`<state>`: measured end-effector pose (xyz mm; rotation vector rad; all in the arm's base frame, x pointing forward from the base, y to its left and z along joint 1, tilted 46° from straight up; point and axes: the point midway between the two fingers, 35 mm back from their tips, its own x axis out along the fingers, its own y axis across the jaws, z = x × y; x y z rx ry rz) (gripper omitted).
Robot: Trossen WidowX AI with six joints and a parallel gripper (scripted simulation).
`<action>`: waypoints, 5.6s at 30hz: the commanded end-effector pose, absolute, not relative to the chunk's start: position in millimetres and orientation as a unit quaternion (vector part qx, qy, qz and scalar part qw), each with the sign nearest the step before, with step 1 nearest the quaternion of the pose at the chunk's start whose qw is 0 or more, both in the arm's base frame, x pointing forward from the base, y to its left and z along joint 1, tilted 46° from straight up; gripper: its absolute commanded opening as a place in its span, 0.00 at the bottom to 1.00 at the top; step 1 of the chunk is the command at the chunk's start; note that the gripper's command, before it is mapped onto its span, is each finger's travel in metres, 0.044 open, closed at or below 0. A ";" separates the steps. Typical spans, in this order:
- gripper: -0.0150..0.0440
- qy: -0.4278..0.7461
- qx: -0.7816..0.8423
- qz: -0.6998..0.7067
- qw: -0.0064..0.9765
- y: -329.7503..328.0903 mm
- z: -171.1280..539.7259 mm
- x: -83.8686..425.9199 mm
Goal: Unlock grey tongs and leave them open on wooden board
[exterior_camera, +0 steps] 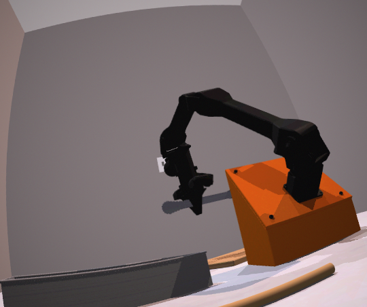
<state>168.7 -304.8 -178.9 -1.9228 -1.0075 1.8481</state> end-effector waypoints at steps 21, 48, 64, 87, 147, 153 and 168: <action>0.00 -0.457 -0.658 0.598 0.036 -326.8 -210.2 79.2; 0.00 -0.456 -0.392 0.790 -0.117 -308.0 -223.9 94.6; 0.00 -0.403 -0.270 0.849 -0.210 -301.5 -212.1 106.2; 0.00 -0.403 -0.270 0.849 -0.210 -301.5 -212.1 106.2; 0.00 -0.457 -0.658 0.598 0.036 -326.8 -210.2 79.2; 0.00 -0.455 -0.660 0.596 0.035 -323.9 -215.0 79.0; 0.00 -0.446 -0.673 0.590 0.031 -309.8 -235.3 78.0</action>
